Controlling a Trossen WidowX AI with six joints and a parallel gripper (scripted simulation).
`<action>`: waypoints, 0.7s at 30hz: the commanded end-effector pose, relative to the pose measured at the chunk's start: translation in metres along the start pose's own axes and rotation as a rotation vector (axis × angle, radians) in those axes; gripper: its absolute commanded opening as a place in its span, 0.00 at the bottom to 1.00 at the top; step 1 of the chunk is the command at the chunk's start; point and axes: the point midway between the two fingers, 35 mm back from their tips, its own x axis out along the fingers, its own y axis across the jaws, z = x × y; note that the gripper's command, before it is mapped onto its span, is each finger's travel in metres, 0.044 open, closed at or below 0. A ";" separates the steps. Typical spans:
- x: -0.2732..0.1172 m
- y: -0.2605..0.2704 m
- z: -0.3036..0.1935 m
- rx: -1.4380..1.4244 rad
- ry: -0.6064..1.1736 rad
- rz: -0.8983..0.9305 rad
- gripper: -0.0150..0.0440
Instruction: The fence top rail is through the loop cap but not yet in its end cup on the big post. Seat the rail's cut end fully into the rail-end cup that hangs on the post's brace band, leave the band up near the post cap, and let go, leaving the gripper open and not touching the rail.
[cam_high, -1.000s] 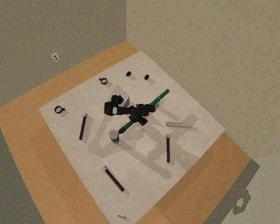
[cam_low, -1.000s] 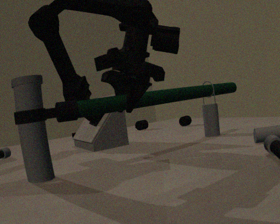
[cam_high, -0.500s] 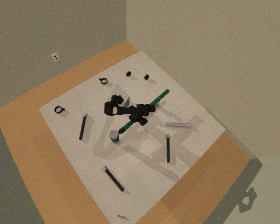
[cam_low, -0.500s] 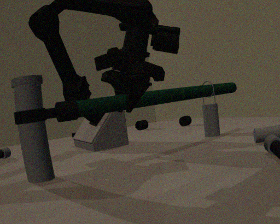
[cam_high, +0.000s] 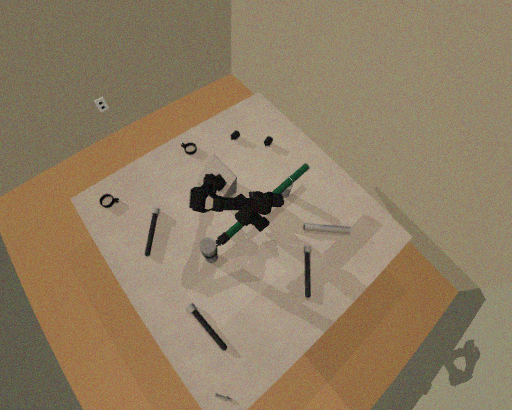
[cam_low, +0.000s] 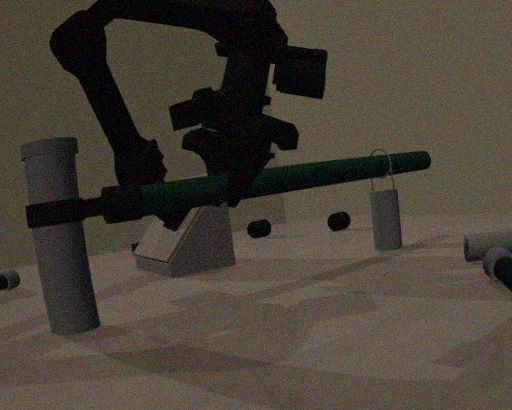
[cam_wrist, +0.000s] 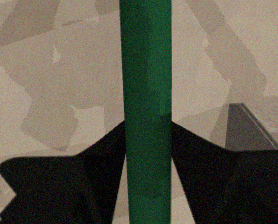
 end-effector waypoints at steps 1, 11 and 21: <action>-0.002 0.002 0.007 0.003 -0.002 0.011 0.25; -0.002 0.003 0.014 0.003 -0.002 0.011 0.25; 0.000 0.004 0.021 0.003 -0.003 0.011 0.25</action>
